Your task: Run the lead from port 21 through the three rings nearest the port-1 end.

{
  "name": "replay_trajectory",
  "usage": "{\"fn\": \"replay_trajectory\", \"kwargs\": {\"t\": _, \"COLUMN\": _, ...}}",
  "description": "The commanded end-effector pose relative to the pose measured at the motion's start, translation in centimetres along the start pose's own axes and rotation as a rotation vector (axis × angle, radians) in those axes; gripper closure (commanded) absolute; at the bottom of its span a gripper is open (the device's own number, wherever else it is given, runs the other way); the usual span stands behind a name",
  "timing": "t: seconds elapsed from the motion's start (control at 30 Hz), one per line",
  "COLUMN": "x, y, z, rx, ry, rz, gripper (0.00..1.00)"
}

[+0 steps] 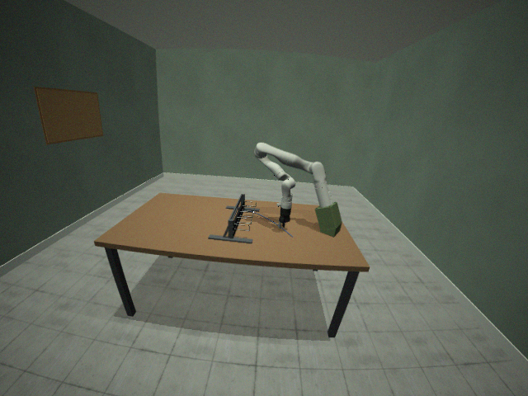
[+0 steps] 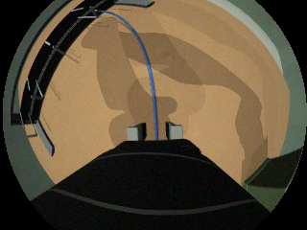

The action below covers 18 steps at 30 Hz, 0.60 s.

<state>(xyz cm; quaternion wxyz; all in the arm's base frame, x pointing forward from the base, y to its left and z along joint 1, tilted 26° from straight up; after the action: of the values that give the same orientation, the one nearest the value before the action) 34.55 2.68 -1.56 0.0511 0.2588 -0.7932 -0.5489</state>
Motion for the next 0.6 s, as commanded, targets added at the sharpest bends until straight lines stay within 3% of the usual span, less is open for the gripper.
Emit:
{"fn": "replay_trajectory", "kwargs": {"t": 0.0, "x": 0.04, "y": -0.09, "z": 0.02, "rx": 0.0, "ry": 0.0, "rz": 0.001, "gripper": 0.33}}
{"fn": "replay_trajectory", "kwargs": {"t": 0.57, "x": 0.04, "y": -0.46, "z": 0.02, "rx": 0.0, "ry": 0.0, "rz": 0.001, "gripper": 0.33}}
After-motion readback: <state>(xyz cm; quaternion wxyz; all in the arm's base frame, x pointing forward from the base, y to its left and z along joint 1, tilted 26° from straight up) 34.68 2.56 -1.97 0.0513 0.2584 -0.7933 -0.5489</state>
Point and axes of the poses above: the point where the finger pads meet when closed, its own y axis back along the fingers, its own x axis across the jaws, z = x × y, the point moved 4 cm from there along y, back along the fingers, and after that the axes turned 8 degrees about -y, right-handed, at the moved point
